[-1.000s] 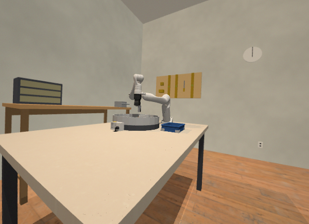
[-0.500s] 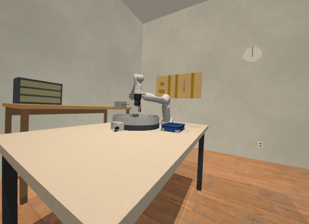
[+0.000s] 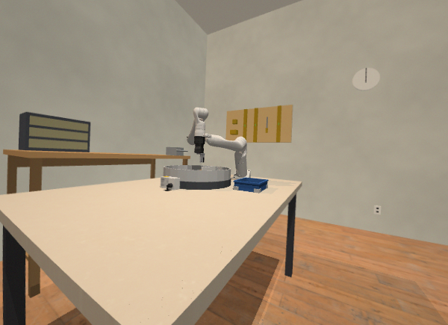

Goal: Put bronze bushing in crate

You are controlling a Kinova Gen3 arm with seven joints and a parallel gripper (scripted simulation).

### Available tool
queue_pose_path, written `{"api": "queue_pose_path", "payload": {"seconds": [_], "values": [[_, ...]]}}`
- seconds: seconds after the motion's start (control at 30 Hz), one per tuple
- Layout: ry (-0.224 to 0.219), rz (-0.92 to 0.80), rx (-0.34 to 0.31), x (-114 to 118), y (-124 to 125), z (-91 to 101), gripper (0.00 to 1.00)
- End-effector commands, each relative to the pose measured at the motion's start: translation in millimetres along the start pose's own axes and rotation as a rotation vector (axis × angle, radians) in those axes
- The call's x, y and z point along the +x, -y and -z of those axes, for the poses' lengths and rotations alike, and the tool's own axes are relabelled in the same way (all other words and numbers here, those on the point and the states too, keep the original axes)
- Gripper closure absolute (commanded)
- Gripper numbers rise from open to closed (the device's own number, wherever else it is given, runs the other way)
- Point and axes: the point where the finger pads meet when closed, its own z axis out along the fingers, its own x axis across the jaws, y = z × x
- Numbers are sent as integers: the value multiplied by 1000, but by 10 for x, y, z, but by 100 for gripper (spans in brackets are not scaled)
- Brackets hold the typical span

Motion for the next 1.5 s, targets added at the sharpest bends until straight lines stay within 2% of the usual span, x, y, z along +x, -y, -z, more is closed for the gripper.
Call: {"api": "queue_pose_path", "payload": {"seconds": [0.0,1.23,1.4,1.47], "values": [[0,0,-1,1,-2,4,60],[0,0,-1,1,-2,4,60],[1,0,0,1,-5,-146,60],[1,0,0,1,-5,-146,60]]}}
